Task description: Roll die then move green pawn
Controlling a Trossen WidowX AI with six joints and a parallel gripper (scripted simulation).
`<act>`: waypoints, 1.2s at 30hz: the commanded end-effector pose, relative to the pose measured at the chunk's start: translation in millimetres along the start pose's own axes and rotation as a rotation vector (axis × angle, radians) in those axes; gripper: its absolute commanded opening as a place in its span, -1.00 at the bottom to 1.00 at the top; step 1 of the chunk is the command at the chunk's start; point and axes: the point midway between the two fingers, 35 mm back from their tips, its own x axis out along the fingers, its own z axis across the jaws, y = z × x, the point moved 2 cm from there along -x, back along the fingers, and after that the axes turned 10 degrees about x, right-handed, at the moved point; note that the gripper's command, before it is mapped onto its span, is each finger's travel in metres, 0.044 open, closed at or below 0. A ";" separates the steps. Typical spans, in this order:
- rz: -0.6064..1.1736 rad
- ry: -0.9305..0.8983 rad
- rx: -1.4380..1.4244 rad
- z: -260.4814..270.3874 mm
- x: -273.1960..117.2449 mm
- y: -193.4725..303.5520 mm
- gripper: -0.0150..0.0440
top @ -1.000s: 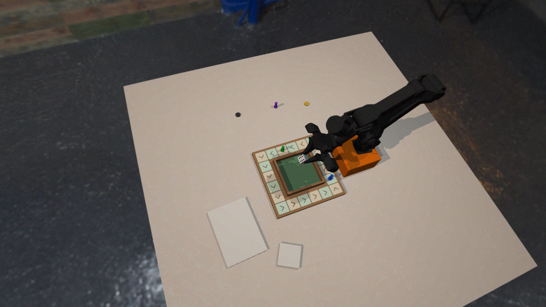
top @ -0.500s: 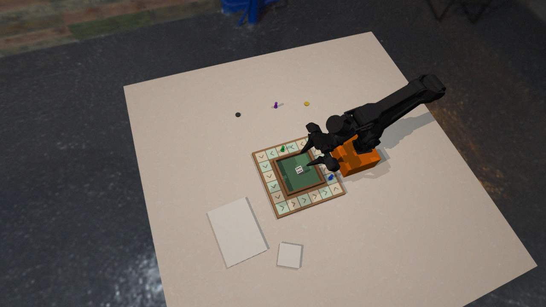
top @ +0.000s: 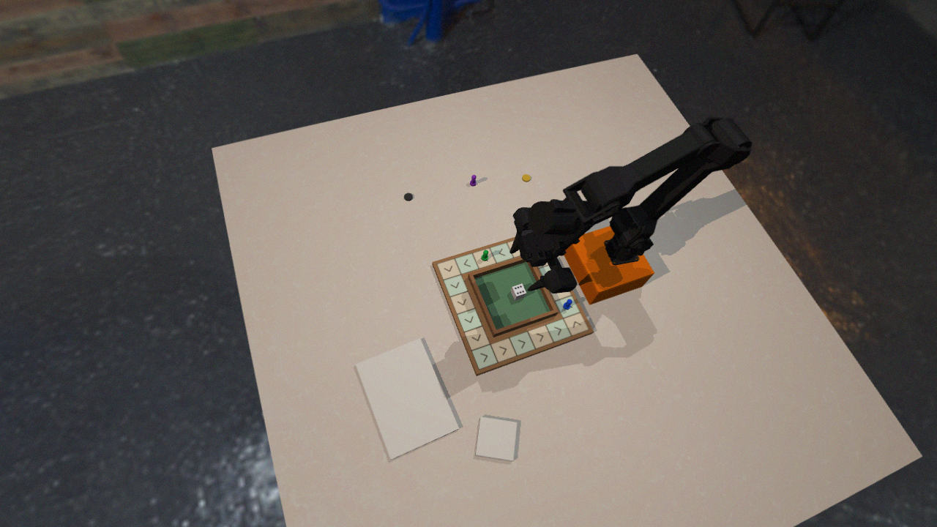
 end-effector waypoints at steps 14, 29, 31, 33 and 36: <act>0.400 0.068 -0.031 -17.8 38.2 -13.1 0.73; 0.482 0.047 -0.163 -110.3 73.6 -32.3 0.19; 0.482 0.047 -0.163 -111.1 81.6 -28.2 0.19; 0.482 0.047 -0.163 -111.5 85.8 -25.9 0.19; 0.482 0.047 -0.163 -111.5 86.0 -25.8 0.19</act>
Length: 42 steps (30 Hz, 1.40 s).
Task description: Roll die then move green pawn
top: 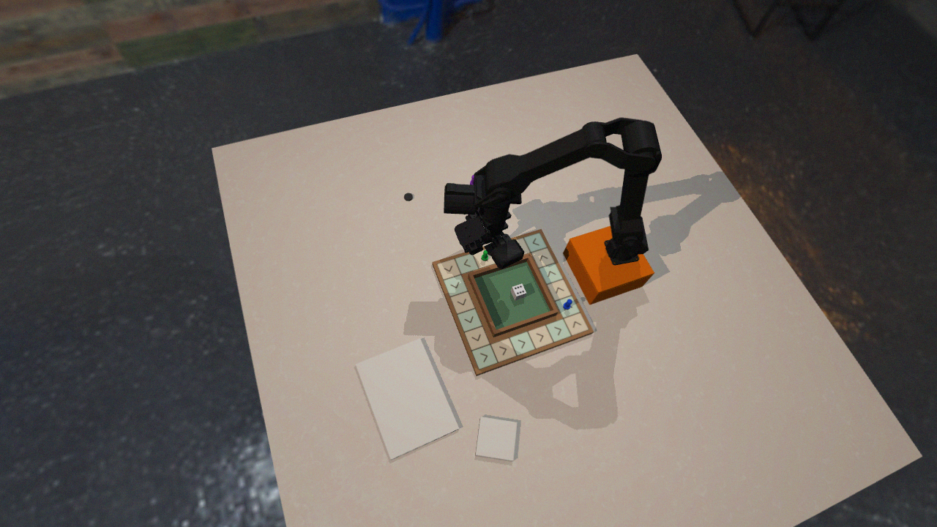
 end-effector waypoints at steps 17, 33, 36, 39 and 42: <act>0.007 -0.008 -0.006 2.2 30.7 2.2 0.19; 0.007 -0.009 -0.006 2.9 45.6 2.9 -0.26; 0.007 -0.009 -0.006 2.9 45.6 2.9 -0.33; 0.007 -0.009 -0.006 2.9 45.6 2.9 -0.39; 0.007 -0.009 -0.006 2.9 45.6 2.9 -0.46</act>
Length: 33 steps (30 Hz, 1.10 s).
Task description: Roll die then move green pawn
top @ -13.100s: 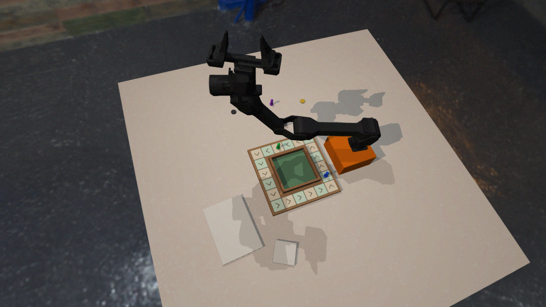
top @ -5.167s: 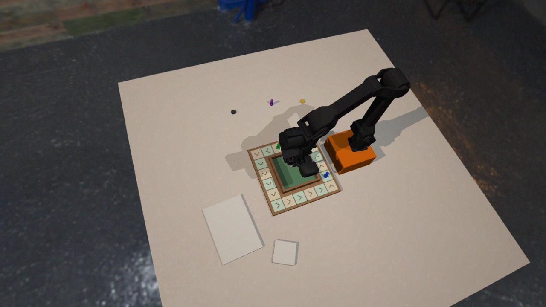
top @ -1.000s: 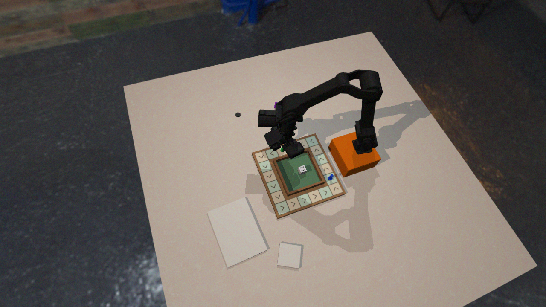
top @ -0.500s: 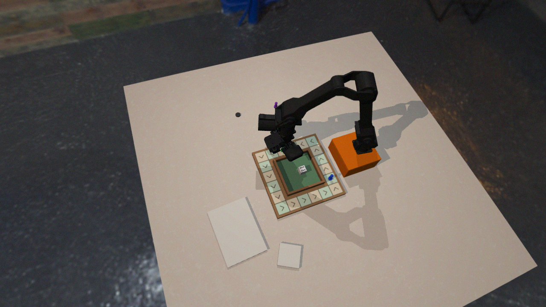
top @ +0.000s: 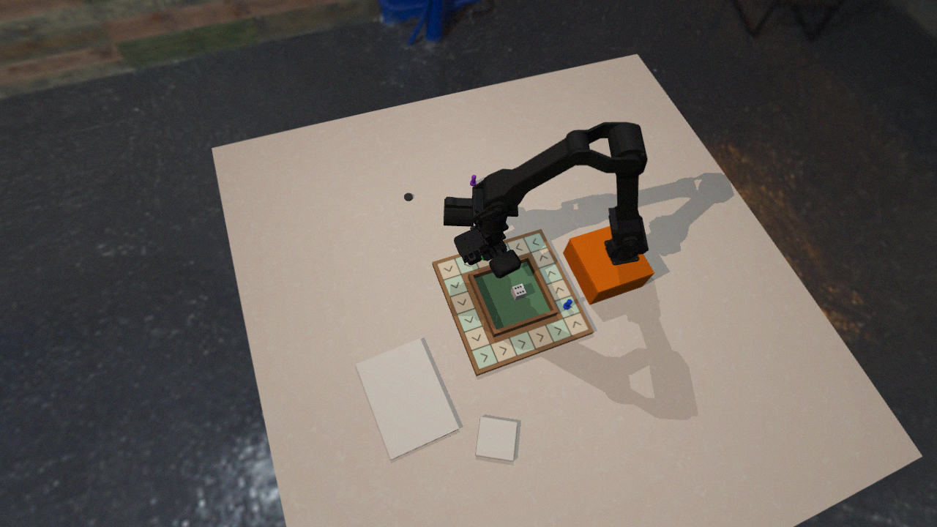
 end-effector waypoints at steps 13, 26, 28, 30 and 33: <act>0.001 -0.005 -0.006 -3.9 -67.6 -5.9 -0.49; 0.002 -0.005 -0.006 -2.0 -125.6 -0.4 -0.49; 0.002 -0.006 -0.008 2.2 -123.6 -4.6 -0.49; 0.002 -0.006 -0.010 9.6 -120.3 -11.3 -0.49; 0.002 -0.006 -0.015 23.7 -114.1 -22.9 -0.49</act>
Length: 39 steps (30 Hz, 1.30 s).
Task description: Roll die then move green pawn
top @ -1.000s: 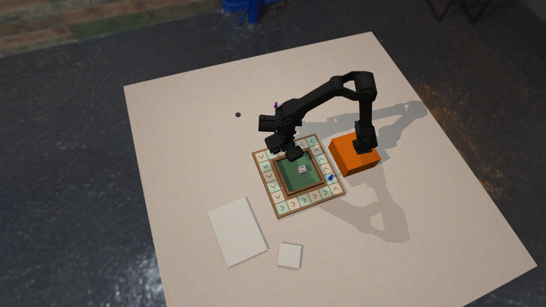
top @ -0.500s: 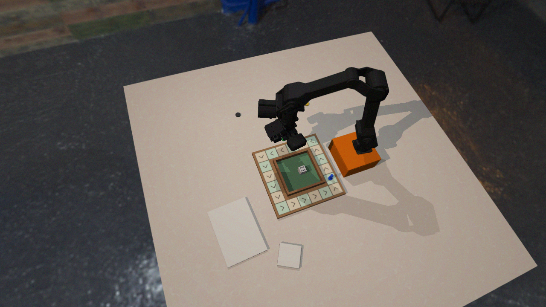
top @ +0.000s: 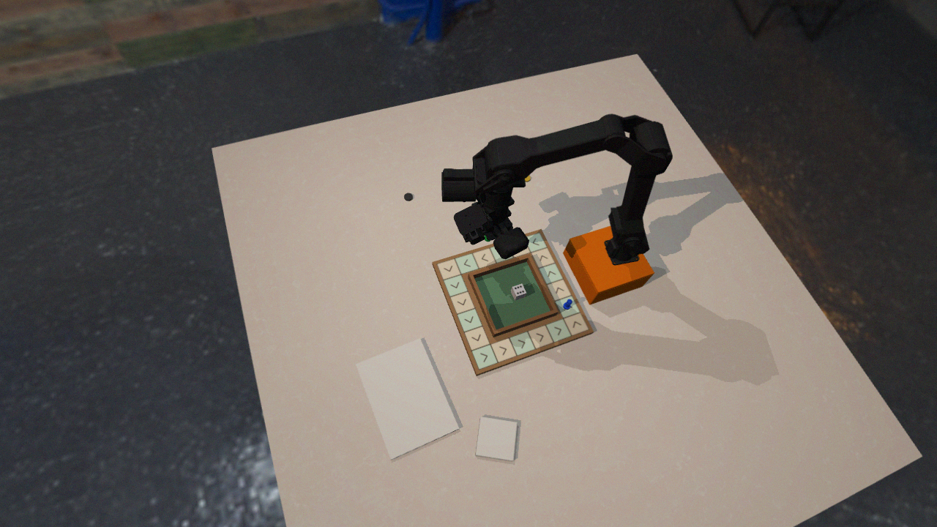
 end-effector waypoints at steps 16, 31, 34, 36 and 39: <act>-0.013 -0.009 0.001 100.6 38.3 -62.3 -0.49; -0.016 -0.016 0.006 170.6 67.4 -78.8 -0.49; -0.016 -0.016 0.006 170.8 79.0 -79.2 -0.49; -0.016 -0.016 0.006 170.9 89.6 -79.3 -0.49; -0.016 -0.016 0.006 171.0 99.4 -79.0 -0.49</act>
